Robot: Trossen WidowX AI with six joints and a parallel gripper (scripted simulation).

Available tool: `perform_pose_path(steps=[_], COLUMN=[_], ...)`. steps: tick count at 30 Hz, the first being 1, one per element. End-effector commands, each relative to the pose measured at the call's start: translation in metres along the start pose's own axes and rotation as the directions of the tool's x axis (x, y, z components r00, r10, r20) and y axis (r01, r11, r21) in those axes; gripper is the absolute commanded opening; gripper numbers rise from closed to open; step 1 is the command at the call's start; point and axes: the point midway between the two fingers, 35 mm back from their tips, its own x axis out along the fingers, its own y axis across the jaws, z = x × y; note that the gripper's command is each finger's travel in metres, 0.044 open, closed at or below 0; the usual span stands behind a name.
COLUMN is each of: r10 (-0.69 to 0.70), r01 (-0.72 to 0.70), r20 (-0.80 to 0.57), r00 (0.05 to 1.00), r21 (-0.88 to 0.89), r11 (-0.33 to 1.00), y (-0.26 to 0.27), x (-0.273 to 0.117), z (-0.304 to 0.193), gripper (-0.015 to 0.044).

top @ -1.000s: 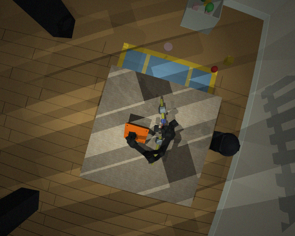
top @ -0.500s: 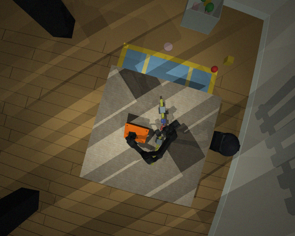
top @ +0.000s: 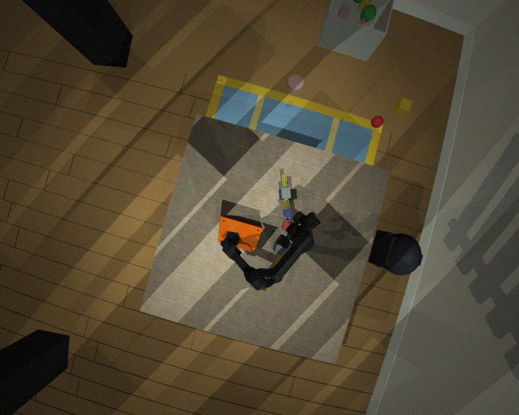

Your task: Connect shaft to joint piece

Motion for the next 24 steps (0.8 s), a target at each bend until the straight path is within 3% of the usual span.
perform_pose_path(steps=[1,8,13,17,24], r10=[0.017,0.036,0.037,0.041,0.098], r01=[-0.017,-0.039,-0.041,-0.045,-0.106], r20=[-0.006,-0.017,-0.018,-0.019,-0.077], r00=[1.0,0.999,0.999,0.999,0.992], r21=[-0.116,-0.342,-0.363,-0.329,-0.113], r11=[0.993,0.939,0.931,0.943,0.988], y=[-0.002,-0.007,-0.007,-0.007,-0.02], x=[-0.013,-0.034,-0.036,-0.033,-0.024], z=[0.0,-0.002,-0.002,-0.001,0.007], gripper=[0.044,0.044,0.044,0.044,0.044])
